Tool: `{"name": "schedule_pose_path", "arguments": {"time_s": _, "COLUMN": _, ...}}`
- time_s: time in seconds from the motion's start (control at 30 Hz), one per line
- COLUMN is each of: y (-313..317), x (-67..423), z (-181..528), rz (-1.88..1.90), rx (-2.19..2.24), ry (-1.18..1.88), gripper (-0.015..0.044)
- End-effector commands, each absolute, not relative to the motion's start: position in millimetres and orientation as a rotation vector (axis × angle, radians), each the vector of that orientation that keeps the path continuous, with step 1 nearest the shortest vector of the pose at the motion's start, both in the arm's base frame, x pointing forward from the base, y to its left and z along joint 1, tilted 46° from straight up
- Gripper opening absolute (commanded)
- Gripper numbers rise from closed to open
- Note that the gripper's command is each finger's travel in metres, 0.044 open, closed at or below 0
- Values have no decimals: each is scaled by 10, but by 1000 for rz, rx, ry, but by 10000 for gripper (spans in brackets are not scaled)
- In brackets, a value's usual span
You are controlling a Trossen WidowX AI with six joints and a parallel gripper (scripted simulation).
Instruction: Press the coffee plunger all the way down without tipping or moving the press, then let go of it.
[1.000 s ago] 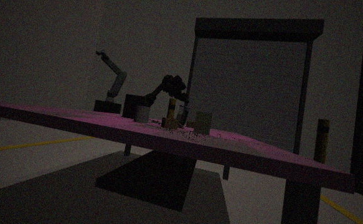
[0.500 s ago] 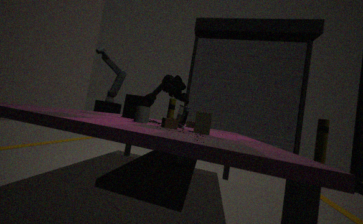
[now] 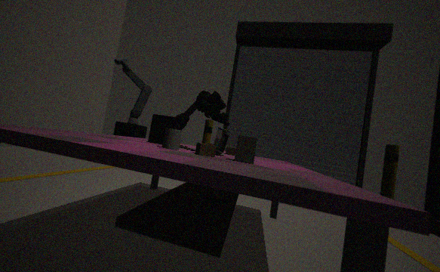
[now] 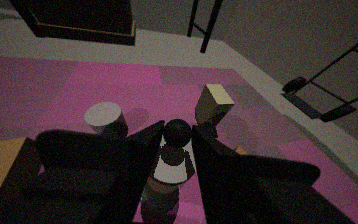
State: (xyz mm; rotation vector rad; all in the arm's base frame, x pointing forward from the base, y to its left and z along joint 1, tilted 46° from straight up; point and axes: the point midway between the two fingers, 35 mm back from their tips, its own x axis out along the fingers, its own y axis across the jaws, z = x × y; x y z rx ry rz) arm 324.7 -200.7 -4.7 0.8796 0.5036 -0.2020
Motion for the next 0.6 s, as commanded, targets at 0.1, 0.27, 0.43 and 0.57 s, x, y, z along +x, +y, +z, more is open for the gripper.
{"name": "schedule_pose_path", "arguments": {"time_s": 0.1, "y": -2007, "x": 3246, "z": -47, "rz": -202, "rx": 880, "ry": 504, "gripper": 123}}
{"name": "schedule_pose_path", "arguments": {"time_s": 0.27, "y": -2007, "x": 3246, "z": -47, "rz": -202, "rx": 880, "ry": 504, "gripper": 149}}
{"name": "schedule_pose_path", "arguments": {"time_s": 0.43, "y": -2007, "x": 3246, "z": -47, "rz": -202, "rx": 880, "ry": 504, "gripper": 280}}
{"name": "schedule_pose_path", "arguments": {"time_s": 0.57, "y": -2007, "x": 3246, "z": -47, "rz": -202, "rx": 880, "ry": 504, "gripper": 385}}
